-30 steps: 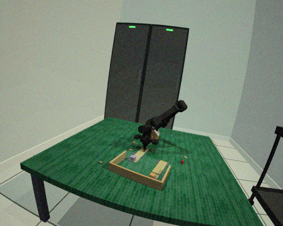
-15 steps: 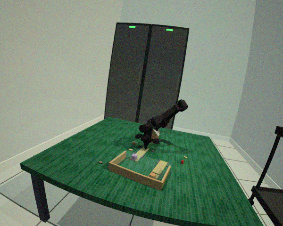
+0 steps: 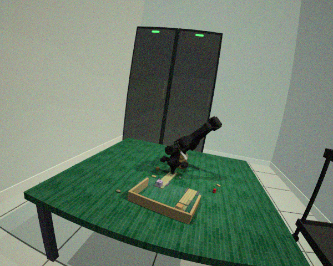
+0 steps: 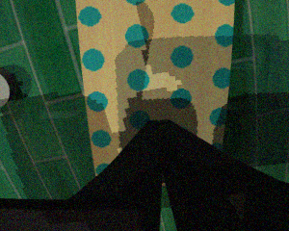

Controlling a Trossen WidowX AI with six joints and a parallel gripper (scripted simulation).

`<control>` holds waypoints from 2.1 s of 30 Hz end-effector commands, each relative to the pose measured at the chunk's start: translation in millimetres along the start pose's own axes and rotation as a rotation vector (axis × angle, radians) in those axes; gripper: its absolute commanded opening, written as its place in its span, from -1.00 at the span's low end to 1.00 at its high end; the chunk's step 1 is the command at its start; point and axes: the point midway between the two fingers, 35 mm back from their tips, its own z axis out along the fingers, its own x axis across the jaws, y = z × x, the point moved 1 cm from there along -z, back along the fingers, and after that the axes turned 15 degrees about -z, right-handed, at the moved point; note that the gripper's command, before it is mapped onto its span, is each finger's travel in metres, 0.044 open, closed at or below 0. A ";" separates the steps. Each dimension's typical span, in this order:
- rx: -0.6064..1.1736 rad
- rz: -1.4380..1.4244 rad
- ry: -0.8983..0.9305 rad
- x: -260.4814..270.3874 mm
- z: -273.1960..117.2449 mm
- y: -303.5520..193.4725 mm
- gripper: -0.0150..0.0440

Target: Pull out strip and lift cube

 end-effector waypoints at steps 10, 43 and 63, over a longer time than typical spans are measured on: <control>0.029 0.007 0.005 4.9 3.5 -17.8 -0.49; 0.027 0.006 0.002 1.1 -39.4 -5.6 -0.49; 0.026 -0.017 0.002 -20.3 -43.2 61.3 1.00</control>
